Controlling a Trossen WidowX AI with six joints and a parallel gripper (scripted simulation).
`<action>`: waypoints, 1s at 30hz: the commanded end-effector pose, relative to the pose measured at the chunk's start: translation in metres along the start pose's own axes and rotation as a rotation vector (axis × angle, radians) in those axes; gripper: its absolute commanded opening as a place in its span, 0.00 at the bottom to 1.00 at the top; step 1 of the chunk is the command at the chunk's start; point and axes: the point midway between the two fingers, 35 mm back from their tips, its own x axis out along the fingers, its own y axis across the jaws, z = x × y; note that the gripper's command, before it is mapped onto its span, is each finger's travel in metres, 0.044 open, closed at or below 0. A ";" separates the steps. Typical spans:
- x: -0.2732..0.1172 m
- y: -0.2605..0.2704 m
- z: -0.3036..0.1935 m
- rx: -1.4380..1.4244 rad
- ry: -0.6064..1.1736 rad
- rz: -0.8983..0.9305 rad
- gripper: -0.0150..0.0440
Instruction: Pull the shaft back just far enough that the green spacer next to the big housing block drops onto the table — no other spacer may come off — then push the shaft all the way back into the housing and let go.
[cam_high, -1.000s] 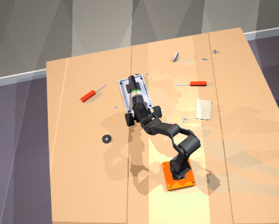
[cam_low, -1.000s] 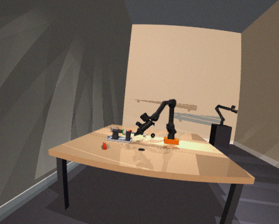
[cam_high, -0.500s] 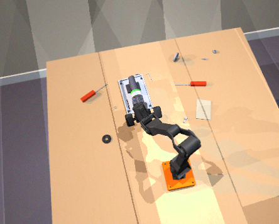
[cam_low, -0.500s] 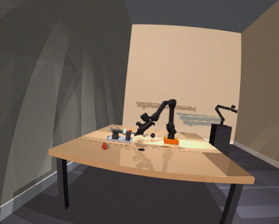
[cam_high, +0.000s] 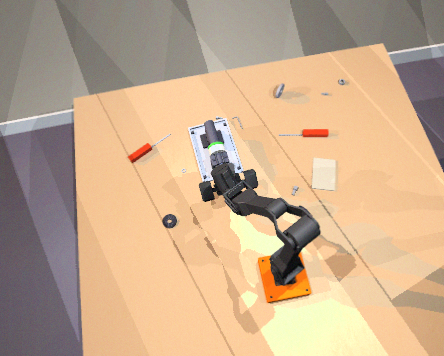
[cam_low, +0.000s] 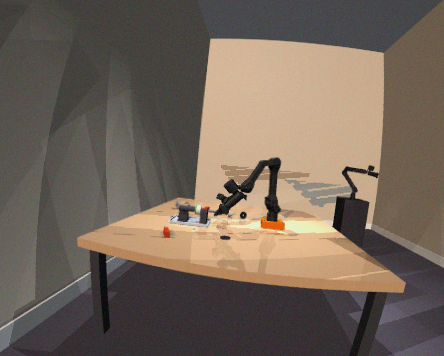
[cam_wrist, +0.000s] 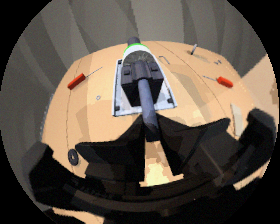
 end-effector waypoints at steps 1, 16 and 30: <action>-0.001 0.000 -0.001 0.003 0.000 -0.002 0.25; -0.002 0.000 -0.002 0.003 0.001 -0.002 0.25; -0.003 0.000 -0.003 0.003 0.001 -0.002 0.25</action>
